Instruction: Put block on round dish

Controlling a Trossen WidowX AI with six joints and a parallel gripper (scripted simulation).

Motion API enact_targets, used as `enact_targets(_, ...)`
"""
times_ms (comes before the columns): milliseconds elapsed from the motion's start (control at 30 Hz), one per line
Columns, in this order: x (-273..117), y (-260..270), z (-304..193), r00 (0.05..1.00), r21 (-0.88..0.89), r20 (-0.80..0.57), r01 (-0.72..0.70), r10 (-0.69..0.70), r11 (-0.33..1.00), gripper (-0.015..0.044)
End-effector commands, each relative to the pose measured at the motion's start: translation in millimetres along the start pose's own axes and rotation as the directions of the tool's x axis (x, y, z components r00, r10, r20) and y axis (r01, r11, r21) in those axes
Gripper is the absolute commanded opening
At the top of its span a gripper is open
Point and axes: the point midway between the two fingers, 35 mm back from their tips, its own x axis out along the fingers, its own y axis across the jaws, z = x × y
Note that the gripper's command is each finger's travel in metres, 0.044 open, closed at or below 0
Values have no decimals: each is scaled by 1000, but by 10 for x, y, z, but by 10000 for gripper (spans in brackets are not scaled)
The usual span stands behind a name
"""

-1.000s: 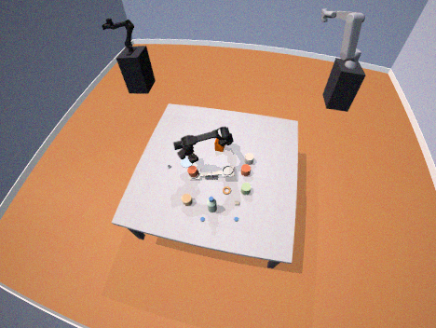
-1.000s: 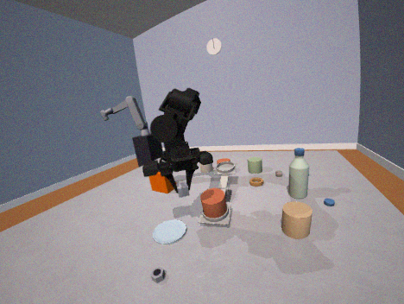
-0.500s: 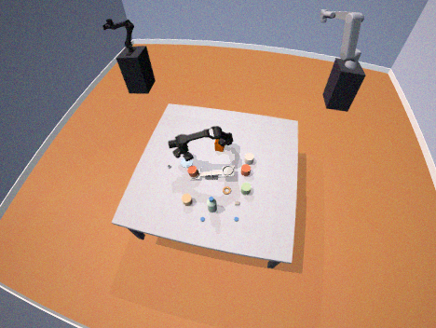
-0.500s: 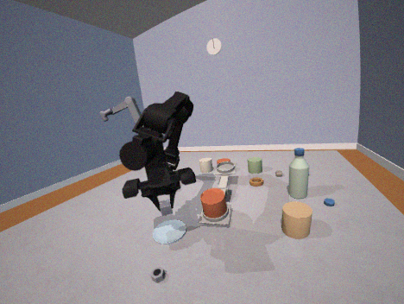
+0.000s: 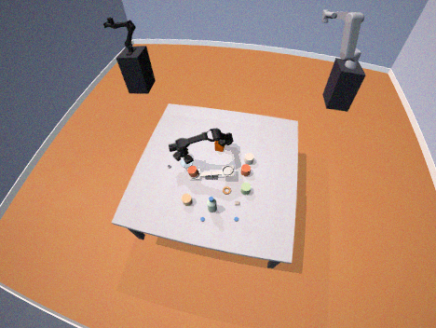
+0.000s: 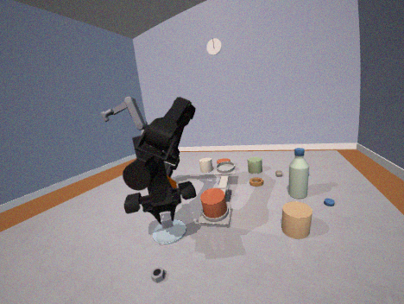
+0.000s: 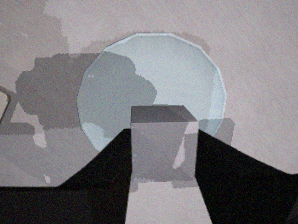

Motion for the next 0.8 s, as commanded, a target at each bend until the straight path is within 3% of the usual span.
enact_targets(0,46,0,-3,1000,6,4,-4,4,1000,0)
enact_targets(500,247,3,-3,1000,6,4,-5,5,1000,0)
enact_targets(767,200,0,7,1000,-1,5,-1,1,1000,210)
